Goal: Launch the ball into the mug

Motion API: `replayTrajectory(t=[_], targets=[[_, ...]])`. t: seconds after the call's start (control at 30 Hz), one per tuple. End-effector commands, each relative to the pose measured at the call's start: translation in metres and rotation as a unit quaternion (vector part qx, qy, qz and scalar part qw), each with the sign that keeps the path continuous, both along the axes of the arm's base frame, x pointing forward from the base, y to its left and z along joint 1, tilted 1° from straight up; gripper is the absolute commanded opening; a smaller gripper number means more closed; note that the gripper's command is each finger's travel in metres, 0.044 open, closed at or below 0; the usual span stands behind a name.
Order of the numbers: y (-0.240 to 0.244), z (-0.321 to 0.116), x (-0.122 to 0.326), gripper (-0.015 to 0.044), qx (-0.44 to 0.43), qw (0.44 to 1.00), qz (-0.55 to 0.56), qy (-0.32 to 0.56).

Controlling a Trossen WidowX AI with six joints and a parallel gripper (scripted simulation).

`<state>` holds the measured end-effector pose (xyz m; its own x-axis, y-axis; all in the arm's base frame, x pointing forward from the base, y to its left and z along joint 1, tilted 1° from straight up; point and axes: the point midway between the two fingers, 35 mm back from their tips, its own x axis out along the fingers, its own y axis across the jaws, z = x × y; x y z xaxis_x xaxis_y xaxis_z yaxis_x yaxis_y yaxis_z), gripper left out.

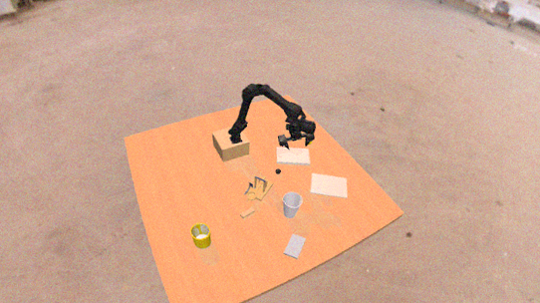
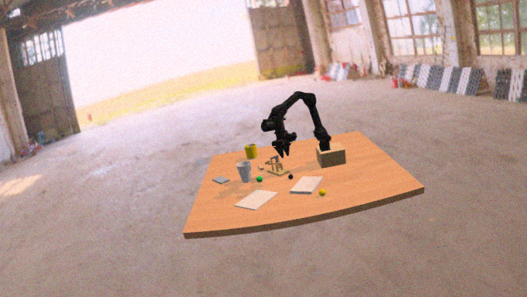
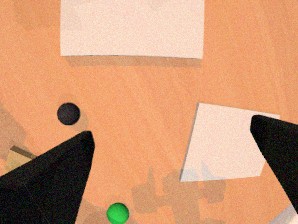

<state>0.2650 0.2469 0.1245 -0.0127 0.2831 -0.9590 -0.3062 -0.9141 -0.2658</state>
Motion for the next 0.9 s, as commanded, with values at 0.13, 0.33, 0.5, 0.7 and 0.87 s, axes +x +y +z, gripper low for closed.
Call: replayTrajectory(t=[0.13,0.33,0.5,0.7,0.87], targets=[[-0.072,-0.02,0.037,0.044,-0.05,0.992,-0.119,0.003],[-0.135,-0.034,0.052,0.044,-0.087,0.973,-0.212,0.009],[-0.188,-0.045,0.055,0.044,-0.118,0.951,-0.286,0.018],[-0.204,-0.051,0.051,0.044,-0.126,0.943,-0.307,0.021],[-0.204,-0.095,0.052,0.044,-0.127,0.943,-0.307,0.021]])
